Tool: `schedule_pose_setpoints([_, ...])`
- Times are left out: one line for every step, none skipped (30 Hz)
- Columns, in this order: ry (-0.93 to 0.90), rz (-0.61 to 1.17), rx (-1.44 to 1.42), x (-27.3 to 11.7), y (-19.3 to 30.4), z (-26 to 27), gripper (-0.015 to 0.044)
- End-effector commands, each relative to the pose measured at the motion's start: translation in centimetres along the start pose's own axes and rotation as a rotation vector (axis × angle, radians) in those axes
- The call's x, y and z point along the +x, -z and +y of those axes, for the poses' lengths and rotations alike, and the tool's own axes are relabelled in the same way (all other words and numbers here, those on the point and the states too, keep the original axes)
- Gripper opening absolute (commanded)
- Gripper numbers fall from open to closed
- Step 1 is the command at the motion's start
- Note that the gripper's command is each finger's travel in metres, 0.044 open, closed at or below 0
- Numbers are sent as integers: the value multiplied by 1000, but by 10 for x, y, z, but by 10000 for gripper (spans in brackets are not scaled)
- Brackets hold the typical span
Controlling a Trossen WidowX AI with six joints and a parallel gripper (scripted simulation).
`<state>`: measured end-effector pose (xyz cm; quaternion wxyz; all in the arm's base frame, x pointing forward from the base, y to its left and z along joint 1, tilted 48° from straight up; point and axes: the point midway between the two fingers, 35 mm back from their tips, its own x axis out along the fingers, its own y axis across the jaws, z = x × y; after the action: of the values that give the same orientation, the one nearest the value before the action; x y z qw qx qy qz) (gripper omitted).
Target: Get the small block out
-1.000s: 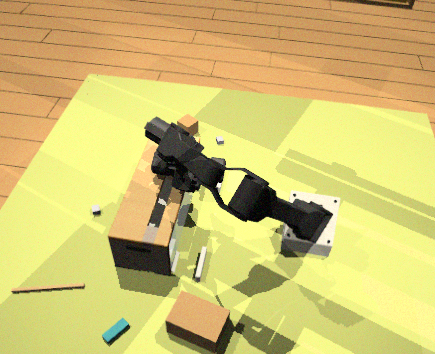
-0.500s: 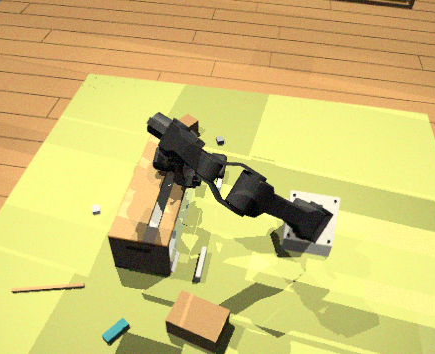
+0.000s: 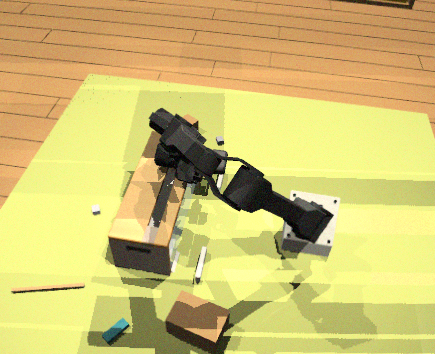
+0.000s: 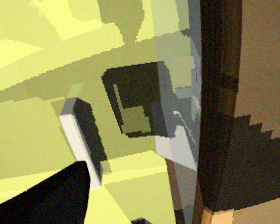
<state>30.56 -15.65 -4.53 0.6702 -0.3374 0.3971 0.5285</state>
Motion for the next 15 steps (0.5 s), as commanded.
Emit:
schedule_pose_setpoints([1, 4, -4, 2, 6, 0, 400])
schedule_pose_setpoints([1, 4, -4, 2, 7, 0, 400])
schedule_pose_setpoints([1, 4, -4, 2, 8, 0, 400])
schedule_pose_setpoints([1, 4, -4, 3, 9, 0, 400])
schedule_pose_setpoints([1, 4, -4, 3, 10, 0, 400])
schedule_pose_setpoints([1, 4, -4, 3, 11, 0, 400])
schedule_pose_setpoints([1, 4, -4, 4, 12, 0, 400])
schedule_pose_setpoints([1, 4, -4, 4, 13, 0, 400])
schedule_pose_setpoints([1, 4, -4, 4, 14, 0, 400])
schedule_pose_setpoints([1, 4, -4, 5, 14, 0, 400])
schedule_pose_setpoints([1, 4, -4, 5, 15, 0, 400])
schedule_pose_setpoints([1, 4, -4, 5, 16, 0, 400])
schedule_pose_setpoints([1, 4, -4, 6, 17, 0, 400])
schedule_pose_setpoints([1, 4, -4, 6, 18, 0, 400])
schedule_pose_setpoints([1, 5, -4, 6, 19, 0, 400])
